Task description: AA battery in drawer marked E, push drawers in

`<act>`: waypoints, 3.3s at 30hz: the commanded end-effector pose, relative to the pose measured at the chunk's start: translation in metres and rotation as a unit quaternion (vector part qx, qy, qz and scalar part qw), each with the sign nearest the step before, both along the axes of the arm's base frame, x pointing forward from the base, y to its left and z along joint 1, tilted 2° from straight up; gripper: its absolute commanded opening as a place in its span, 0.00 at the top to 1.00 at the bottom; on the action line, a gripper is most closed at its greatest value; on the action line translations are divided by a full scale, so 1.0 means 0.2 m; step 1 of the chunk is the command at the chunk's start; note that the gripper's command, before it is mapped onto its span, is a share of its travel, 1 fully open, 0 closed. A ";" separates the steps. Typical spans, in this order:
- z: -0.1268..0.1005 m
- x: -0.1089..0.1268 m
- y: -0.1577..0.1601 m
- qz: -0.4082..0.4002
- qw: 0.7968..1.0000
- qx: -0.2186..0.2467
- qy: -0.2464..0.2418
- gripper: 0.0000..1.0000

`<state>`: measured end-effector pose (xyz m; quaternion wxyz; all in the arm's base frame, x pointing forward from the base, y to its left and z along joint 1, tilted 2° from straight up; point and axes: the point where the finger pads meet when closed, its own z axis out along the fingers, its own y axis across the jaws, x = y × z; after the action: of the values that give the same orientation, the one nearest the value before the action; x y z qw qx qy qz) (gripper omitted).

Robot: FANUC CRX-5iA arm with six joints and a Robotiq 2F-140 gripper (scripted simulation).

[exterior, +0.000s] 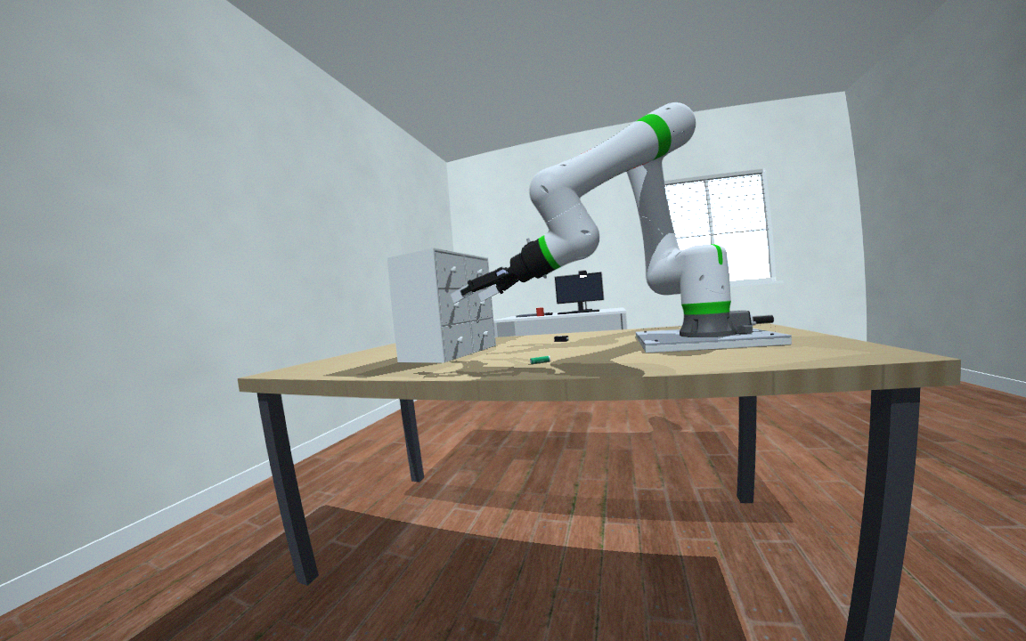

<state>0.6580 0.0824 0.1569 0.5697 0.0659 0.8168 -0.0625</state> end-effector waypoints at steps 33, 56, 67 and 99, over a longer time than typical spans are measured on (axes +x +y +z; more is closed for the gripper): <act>0.00 0.00 0.00 0.000 1.000 0.000 0.000 0.00; 0.00 -0.01 0.00 -0.001 1.000 0.001 0.007 0.00; 0.02 -0.02 0.00 -0.001 1.000 0.005 0.029 0.00; 0.18 -0.18 0.04 -0.006 0.977 0.038 0.211 0.00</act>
<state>0.6299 0.0916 0.1849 0.4392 0.0820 0.8927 -0.0594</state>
